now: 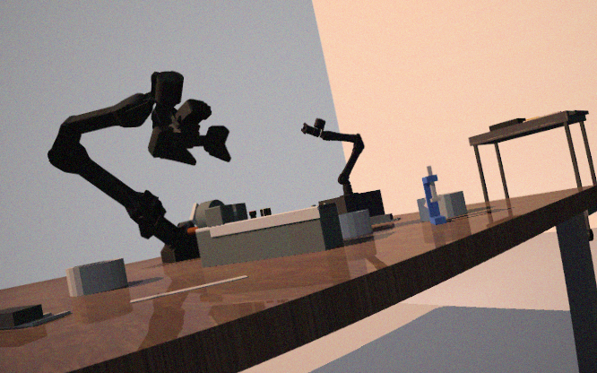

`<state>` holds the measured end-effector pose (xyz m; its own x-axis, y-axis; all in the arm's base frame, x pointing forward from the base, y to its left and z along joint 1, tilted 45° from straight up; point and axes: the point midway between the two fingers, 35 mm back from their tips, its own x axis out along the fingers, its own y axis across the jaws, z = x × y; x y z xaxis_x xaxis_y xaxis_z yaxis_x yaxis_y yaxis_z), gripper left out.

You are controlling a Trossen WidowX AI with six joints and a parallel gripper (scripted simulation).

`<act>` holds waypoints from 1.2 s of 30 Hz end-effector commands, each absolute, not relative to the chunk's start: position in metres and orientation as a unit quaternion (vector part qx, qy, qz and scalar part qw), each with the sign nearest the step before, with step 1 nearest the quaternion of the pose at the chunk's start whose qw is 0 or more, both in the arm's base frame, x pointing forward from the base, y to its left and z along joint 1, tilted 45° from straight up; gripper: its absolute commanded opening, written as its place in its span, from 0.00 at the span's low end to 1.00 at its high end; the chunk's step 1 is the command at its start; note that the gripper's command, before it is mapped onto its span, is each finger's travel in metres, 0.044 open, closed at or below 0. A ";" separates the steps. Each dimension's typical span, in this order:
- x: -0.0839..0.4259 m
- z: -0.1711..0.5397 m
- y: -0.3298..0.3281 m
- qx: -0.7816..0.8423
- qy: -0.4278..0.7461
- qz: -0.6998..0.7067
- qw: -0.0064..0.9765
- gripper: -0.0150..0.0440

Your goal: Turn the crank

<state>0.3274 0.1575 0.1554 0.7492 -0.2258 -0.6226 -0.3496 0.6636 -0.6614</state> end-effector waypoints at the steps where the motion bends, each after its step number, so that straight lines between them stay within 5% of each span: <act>1: 0.311 0.159 0.148 -0.428 0.361 0.068 0.826 1.00; 11: 0.273 0.163 0.126 -0.466 0.372 0.138 0.791 1.00; 36: 0.287 0.102 0.066 -0.467 0.371 0.137 0.791 1.00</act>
